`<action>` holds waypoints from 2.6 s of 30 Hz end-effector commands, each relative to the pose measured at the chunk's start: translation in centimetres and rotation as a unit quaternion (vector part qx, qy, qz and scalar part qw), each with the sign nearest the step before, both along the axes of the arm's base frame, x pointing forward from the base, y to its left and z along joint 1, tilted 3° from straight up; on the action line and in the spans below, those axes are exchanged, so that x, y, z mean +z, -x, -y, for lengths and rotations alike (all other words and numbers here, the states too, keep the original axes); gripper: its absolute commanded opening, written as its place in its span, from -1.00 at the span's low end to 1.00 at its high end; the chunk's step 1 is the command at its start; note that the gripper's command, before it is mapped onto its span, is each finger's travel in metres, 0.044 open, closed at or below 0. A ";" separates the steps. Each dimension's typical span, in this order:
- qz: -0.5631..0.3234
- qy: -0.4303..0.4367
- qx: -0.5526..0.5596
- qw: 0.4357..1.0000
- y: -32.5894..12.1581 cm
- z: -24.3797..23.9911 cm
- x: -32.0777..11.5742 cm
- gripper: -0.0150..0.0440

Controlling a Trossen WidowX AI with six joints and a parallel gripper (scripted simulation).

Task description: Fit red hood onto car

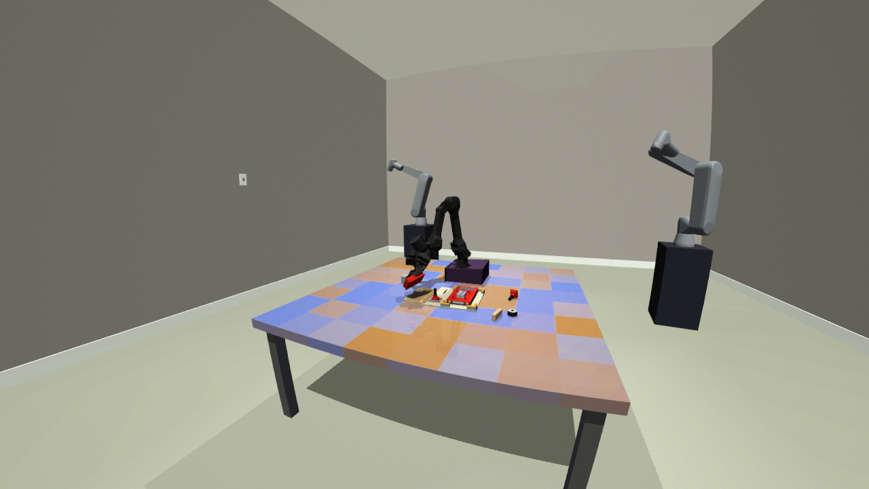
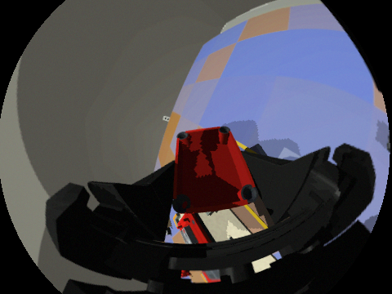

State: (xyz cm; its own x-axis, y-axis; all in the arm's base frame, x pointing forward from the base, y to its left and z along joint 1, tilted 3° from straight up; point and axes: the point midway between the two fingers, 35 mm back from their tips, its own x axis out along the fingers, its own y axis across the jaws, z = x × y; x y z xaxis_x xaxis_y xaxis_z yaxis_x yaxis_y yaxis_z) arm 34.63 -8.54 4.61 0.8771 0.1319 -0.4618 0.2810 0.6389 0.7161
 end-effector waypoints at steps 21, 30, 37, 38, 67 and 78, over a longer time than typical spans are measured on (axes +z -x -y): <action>-0.031 -0.217 -0.116 0.969 0.0 0.1 -0.1 -0.49; -0.047 -0.330 -0.175 0.926 0.1 0.1 -0.5 -0.49; -0.060 -0.413 -0.219 0.882 0.2 0.2 -1.0 -0.49; -0.062 -0.425 -0.225 0.875 0.2 0.2 -1.1 -0.49; -0.090 -0.608 -0.324 0.719 0.8 0.5 -3.4 -0.14; -0.090 -0.608 -0.324 0.719 0.8 0.5 -3.4 0.84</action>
State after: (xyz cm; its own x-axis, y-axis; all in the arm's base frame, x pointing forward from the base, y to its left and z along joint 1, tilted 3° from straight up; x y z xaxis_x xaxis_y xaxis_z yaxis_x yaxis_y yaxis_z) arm 33.84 -9.02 1.18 0.8759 0.1251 -0.4659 0.3974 -0.7347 0.5498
